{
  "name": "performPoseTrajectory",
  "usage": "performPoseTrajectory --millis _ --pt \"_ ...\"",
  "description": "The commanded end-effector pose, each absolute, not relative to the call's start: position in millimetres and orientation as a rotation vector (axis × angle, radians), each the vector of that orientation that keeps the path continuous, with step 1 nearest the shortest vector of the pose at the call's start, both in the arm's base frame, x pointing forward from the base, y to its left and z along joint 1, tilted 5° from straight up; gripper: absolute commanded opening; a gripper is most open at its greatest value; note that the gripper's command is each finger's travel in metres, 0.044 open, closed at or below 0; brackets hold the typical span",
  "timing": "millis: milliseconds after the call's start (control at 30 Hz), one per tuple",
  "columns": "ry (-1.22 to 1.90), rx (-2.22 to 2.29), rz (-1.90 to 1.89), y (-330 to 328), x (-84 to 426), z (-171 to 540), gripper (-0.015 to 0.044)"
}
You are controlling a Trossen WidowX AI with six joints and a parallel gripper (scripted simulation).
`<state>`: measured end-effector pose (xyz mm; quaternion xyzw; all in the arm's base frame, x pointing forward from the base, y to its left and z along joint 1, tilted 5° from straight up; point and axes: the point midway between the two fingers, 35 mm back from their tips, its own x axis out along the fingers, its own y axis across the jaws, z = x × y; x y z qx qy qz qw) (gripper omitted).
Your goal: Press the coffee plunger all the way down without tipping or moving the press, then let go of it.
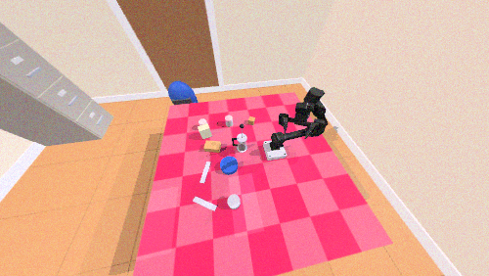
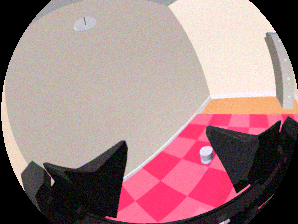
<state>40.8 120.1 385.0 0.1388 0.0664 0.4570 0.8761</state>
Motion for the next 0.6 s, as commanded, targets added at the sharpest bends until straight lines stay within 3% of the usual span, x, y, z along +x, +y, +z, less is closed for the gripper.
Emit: performPoseTrajectory --millis 0,333,567 --pt "0.140 0.289 0.942 119 43 385 0.0426" --pt "0.265 0.232 0.435 64 143 359 0.0440" --pt "0.503 0.124 -0.056 -29 190 312 0.0440"
